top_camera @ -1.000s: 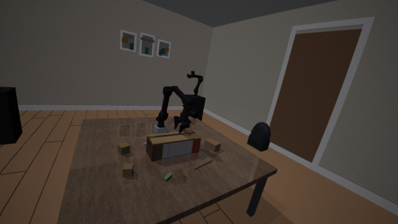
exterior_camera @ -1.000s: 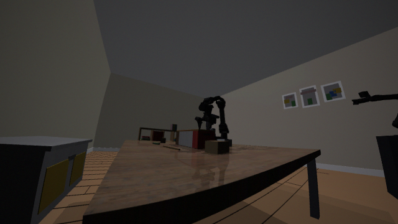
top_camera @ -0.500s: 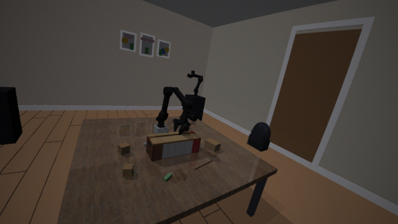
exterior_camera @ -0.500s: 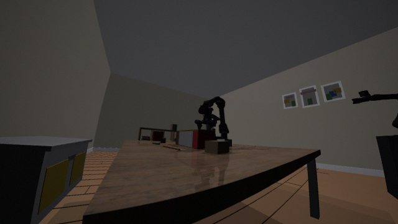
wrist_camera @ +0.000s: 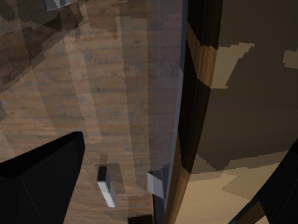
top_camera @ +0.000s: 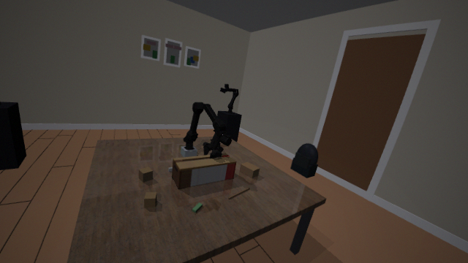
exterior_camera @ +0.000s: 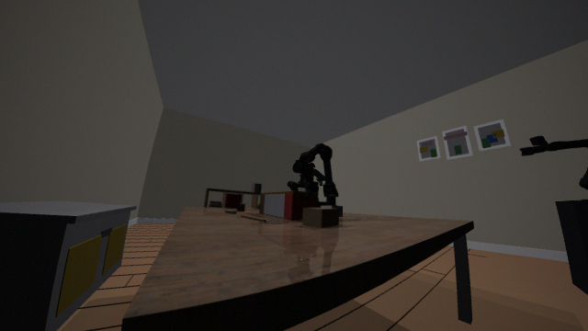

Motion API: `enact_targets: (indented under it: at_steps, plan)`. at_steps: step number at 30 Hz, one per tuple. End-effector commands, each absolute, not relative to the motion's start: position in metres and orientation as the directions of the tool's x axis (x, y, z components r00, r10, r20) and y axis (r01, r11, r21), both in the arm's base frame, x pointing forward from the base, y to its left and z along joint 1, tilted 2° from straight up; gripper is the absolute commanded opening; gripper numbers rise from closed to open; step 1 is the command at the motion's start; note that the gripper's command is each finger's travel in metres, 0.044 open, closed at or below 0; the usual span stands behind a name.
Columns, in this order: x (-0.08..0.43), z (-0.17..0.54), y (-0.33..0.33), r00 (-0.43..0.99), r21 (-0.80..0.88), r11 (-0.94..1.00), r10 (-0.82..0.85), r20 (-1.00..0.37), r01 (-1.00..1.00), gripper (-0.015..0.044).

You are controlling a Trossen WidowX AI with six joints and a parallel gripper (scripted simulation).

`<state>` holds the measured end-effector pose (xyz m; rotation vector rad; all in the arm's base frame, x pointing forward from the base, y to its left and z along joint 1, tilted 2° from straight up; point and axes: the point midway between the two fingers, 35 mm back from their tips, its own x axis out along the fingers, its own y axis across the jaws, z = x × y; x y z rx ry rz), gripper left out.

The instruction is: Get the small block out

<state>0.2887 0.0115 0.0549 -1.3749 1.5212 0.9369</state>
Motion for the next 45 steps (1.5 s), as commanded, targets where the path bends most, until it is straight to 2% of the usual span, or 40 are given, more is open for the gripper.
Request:
enact_targets:
  at_steps: [1,45]
  plan:
    - [0.289,0.056,0.012,-0.024,-0.016,0.111,-0.349,-0.937,-0.994,0.0400]
    - [0.279,0.058,-0.083,-0.027,-0.014,0.111,-0.358,-0.933,-0.994,0.0400]
